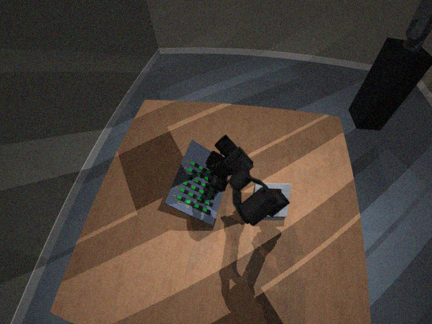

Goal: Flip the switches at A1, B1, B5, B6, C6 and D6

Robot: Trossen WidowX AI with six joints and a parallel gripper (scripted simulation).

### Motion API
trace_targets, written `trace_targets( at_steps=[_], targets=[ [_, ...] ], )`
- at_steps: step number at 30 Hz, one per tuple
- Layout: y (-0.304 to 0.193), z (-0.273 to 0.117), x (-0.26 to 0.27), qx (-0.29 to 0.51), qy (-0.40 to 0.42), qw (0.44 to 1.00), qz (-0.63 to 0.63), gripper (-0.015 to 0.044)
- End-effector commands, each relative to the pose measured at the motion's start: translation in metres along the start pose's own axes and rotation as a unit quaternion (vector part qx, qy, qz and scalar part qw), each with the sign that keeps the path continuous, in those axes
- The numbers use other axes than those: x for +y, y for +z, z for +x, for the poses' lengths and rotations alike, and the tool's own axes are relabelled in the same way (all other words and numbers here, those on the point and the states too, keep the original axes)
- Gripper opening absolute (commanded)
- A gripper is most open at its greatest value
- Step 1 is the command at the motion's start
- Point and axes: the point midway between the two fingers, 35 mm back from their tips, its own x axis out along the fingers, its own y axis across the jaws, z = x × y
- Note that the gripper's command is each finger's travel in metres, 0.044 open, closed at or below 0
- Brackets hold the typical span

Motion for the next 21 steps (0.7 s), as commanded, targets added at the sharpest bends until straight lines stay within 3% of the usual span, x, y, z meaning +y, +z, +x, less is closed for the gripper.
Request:
trace_targets(
  at_steps=[1,21],
  targets=[
    [-0.0007,0.0006,0.0002,0.001,0.0,1.0,0.004,0.0],
    [-0.0008,0.0033,0.0003,0.001,0.0,1.0,0.004,0.0]
  ],
)
